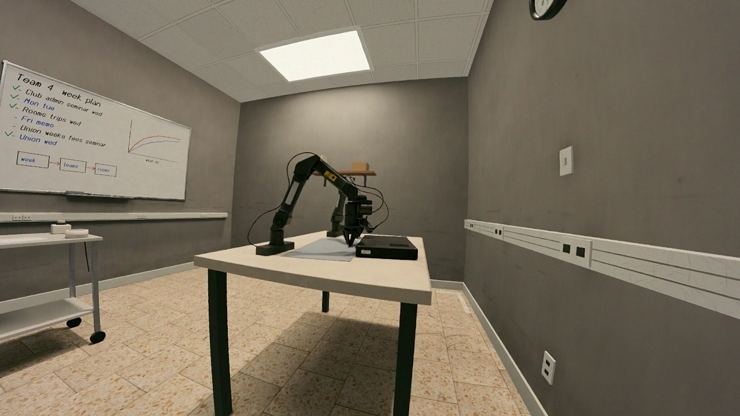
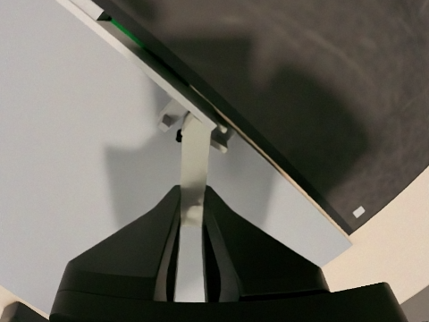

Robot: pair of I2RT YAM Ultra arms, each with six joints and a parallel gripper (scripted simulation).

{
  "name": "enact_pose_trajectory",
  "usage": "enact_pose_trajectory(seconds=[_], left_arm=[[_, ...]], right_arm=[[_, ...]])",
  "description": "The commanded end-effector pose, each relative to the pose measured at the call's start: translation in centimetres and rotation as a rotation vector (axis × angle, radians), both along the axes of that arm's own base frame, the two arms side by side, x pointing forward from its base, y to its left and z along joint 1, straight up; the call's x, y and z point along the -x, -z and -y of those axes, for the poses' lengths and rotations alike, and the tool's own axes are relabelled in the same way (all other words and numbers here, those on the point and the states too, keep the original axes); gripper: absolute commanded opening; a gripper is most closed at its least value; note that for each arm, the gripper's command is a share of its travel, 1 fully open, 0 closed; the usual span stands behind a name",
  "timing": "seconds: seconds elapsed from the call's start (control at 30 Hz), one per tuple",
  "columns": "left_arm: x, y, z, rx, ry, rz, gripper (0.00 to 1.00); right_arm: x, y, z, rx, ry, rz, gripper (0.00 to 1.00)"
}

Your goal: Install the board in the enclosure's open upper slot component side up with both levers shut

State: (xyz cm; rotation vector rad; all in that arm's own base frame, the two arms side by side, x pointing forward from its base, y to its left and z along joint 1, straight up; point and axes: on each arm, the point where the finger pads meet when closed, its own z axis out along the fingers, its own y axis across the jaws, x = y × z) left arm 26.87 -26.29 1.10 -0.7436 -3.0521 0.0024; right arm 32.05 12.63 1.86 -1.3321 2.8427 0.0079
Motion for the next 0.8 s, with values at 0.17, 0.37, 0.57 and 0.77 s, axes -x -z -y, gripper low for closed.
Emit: enact_pose_trajectory(seconds=[0.17, 0.37, 0.57, 0.77], left_arm=[[-0.11, -0.52, 0.82, -0.009, -0.167, 0.01, 0.03], [-0.08, -0.52, 0.97, -0.009, -0.225, 0.009, 0.03], [-0.15, -0.53, 1.0, -0.009, -0.256, 0.009, 0.03], [-0.17, -0.57, 1.0, -0.008, -0.256, 0.01, 0.03]], right_arm=[[0.25, -0.47, -0.42, 0.004, 0.17, 0.03, 0.03], [0.38, -0.47, -0.52, 0.005, 0.227, 0.028, 0.03], [0.44, -0.48, -0.54, 0.005, 0.258, 0.027, 0.03], [0.46, -0.47, -0.46, 0.006, 0.26, 0.025, 0.03]])
